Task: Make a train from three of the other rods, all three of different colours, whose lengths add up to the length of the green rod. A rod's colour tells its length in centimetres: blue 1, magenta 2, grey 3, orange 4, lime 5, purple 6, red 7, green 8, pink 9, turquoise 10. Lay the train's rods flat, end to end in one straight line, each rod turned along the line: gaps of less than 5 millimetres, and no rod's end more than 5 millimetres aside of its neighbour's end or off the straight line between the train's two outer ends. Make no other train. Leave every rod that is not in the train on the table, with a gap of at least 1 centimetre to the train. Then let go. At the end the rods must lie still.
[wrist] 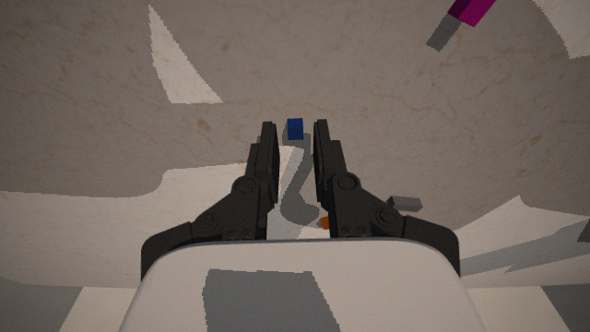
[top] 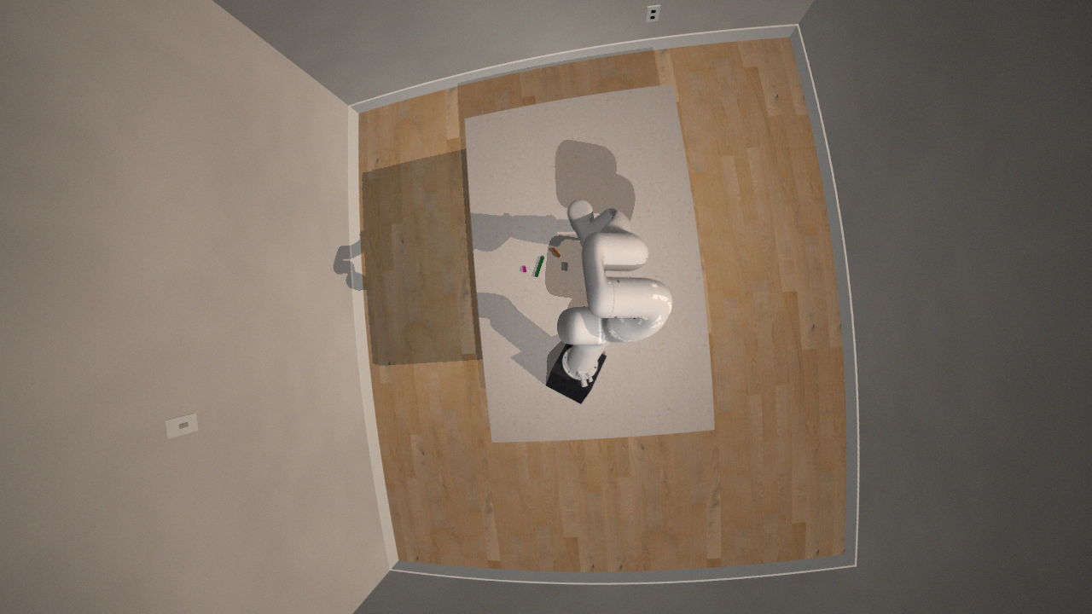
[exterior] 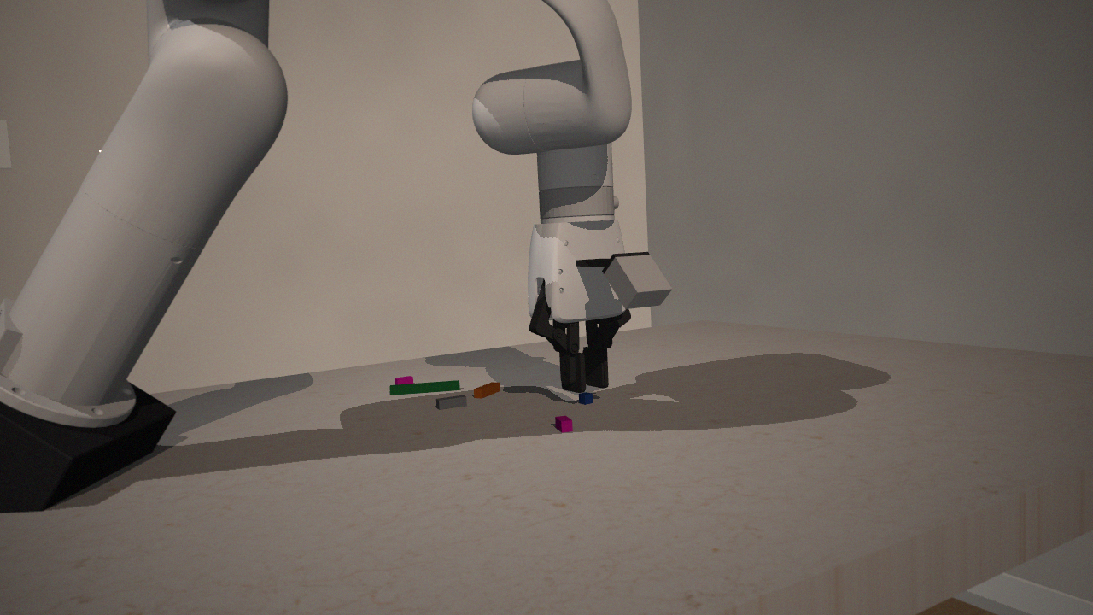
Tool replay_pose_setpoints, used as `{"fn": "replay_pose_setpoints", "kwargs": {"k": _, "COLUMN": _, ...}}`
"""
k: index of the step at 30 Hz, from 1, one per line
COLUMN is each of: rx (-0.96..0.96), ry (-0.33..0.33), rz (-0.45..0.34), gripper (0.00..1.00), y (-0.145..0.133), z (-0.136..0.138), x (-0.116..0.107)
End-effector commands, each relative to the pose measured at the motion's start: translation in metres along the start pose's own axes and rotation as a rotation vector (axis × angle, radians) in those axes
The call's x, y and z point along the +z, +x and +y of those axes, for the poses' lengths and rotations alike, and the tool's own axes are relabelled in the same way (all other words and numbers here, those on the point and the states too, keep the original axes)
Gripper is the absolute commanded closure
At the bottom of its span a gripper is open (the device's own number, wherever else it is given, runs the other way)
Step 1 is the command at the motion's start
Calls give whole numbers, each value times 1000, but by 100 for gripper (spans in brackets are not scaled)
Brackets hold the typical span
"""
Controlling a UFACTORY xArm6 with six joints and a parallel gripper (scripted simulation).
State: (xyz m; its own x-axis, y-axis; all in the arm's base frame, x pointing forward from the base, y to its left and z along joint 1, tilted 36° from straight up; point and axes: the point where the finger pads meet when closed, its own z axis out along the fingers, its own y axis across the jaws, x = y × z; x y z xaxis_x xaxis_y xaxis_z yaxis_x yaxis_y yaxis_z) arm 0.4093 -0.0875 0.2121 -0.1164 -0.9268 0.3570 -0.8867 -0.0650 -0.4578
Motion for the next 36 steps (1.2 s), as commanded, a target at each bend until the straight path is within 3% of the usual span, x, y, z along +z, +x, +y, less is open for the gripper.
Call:
{"fn": "replay_pose_setpoints", "kwargs": {"k": 1, "rx": 1, "ry": 3, "rz": 0, "gripper": 76, "y": 0, "z": -1, "x": -1}}
{"fn": "replay_pose_setpoints", "kwargs": {"k": 36, "rx": 1, "ry": 3, "rz": 0, "gripper": 76, "y": 0, "z": -1, "x": 9}}
